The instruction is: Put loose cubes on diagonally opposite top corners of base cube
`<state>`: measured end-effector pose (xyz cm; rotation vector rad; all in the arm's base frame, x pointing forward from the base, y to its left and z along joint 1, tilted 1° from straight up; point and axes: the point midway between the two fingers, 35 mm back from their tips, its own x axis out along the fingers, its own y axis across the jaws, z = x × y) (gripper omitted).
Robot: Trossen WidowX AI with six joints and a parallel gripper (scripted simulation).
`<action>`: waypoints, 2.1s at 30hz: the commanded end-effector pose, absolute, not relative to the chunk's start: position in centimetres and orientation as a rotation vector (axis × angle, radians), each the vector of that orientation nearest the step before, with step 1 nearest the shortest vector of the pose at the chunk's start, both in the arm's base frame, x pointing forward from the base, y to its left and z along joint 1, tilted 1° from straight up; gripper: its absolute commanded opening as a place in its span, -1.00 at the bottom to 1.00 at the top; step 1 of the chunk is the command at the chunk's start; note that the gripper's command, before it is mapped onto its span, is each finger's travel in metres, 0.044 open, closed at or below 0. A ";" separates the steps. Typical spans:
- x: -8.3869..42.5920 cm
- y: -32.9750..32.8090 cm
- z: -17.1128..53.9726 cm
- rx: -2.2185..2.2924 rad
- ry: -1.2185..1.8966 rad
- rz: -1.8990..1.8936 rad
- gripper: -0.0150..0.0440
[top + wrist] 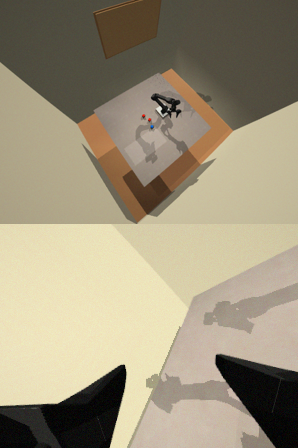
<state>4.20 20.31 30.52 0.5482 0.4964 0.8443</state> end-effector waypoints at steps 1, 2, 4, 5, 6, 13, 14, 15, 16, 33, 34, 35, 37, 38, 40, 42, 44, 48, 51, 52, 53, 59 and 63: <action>4.2 20.3 30.5 0.546 0.496 0.841 0.78; 4.4 20.4 30.4 0.539 0.496 0.832 0.69; 5.0 20.6 30.1 0.516 0.498 0.799 0.51; 5.3 20.7 29.9 0.503 0.500 0.780 0.42; 5.7 20.8 29.7 0.491 0.502 0.761 0.41; 8.4 21.2 28.3 0.411 0.533 0.621 0.41; 8.8 21.2 28.1 0.401 0.539 0.600 0.41; 9.2 21.2 27.8 0.391 0.546 0.579 0.41; 9.6 21.2 27.6 0.382 0.553 0.558 0.41; 17.0 18.7 23.2 0.288 0.741 0.173 0.41; 17.4 18.5 23.0 0.287 0.755 0.149 0.41; 17.8 18.2 22.7 0.286 0.769 0.125 0.41; 18.5 17.6 22.2 0.287 0.799 0.078 0.41; 18.9 17.2 21.9 0.288 0.814 0.054 0.41; 19.6 16.5 21.4 0.292 0.845 0.006 0.41; 20.3 15.8 20.9 0.299 0.876 -0.042 0.41; 21.0 15.0 20.3 0.308 0.908 -0.090 0.41; 22.2 13.4 19.3 0.334 0.974 -0.186 0.41; 22.9 12.1 18.6 0.360 1.024 -0.258 0.41; 23.1 11.6 18.3 0.370 1.041 -0.282 0.41; 23.4 11.1 18.1 0.381 1.057 -0.306 0.41; 24.4 8.3 16.7 0.459 1.158 -0.447 0.41; 24.9 6.3 15.9 0.525 1.223 -0.538 0.41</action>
